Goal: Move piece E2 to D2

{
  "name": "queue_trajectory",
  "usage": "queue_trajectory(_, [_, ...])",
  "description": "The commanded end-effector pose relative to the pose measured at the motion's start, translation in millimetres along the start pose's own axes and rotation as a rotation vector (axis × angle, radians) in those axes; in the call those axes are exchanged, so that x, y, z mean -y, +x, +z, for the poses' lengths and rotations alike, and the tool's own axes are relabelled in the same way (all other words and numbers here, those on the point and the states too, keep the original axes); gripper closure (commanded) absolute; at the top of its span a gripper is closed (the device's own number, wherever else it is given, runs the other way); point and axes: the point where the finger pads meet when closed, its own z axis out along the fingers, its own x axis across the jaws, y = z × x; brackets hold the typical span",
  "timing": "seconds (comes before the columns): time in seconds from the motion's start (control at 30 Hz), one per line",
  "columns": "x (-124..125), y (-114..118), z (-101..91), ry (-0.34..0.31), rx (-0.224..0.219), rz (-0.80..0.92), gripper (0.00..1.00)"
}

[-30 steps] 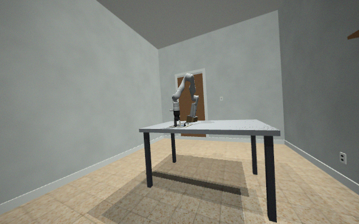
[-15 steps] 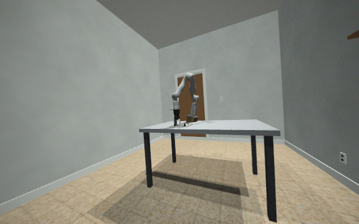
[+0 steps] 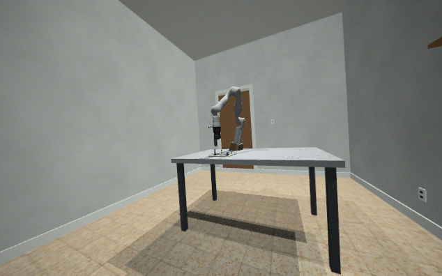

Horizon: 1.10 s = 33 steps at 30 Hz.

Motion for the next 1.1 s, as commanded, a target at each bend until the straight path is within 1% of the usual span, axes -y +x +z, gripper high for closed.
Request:
queue_trajectory(0.0, [-1.7, -4.2, -7.6, 0.0, 0.014, -0.004, 1.0])
queue_trajectory(0.3, [-1.6, -3.7, -7.6, 0.0, 0.014, -0.004, 1.0])
queue_trajectory(0.37, [-1.2, 4.2, -7.7, 0.0, 0.014, 0.002, 1.0])
queue_trajectory(0.47, [-0.3, 28.2, -7.9, 0.001, 0.012, 0.019, 1.0])
queue_trajectory(0.53, [-0.1, 36.7, -8.0, 0.001, 0.011, 0.024, 1.0])
queue_trajectory(1.07, [-0.1, 37.1, -7.1, 0.001, 0.012, 0.025, 1.0])
